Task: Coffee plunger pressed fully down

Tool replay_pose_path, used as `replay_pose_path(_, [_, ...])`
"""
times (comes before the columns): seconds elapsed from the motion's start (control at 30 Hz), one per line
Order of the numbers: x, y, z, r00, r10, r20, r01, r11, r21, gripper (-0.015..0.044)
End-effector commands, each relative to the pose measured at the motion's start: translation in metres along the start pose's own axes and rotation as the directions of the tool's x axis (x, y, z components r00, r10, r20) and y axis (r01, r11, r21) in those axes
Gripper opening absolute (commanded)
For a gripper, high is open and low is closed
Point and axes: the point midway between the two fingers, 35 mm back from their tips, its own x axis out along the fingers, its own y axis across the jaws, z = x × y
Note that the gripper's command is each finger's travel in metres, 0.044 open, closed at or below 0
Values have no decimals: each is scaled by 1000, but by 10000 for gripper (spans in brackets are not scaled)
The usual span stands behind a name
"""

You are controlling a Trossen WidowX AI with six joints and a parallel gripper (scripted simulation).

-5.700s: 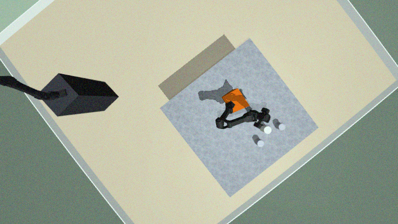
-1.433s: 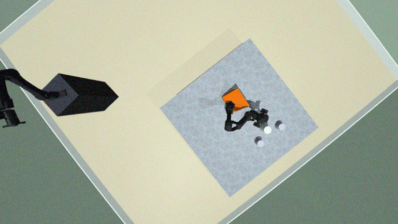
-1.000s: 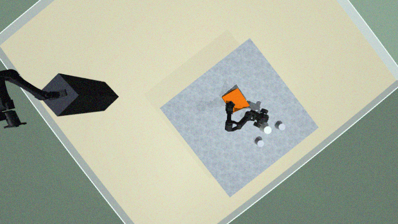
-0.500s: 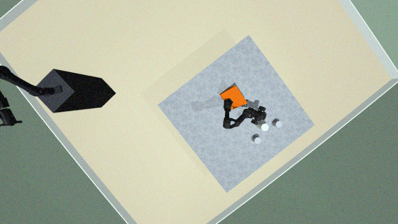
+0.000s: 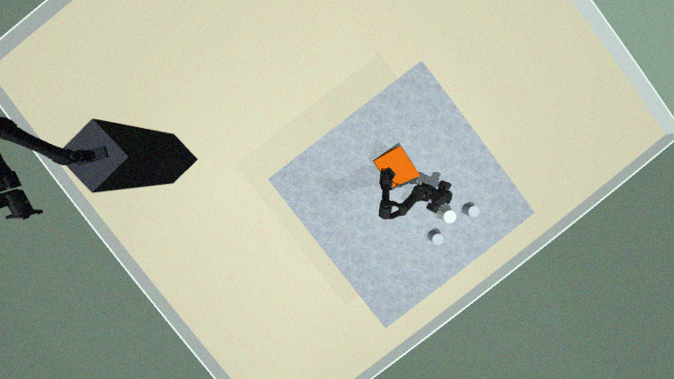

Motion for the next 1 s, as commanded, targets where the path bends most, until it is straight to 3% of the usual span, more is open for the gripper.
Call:
replay_pose_path(0.0, [0, 0, 0, 1000, 3, 0, -3, 1000, 0, 296])
replay_pose_path(0.2, [0, 0, 0, 1000, 3, 0, -3, 1000, 0, 440])
replay_pose_path(0.37, [-8, 1, 8, 1000, 5, -5, -5, 1000, 0, 440])
replay_pose_path(0.6, [-69, -3, 47, 1000, 5, -21, -6, 1000, -9, 440])
replay_pose_path(0.97, [-71, -4, 46, 1000, 1, -21, -1, 1000, -8, 440])
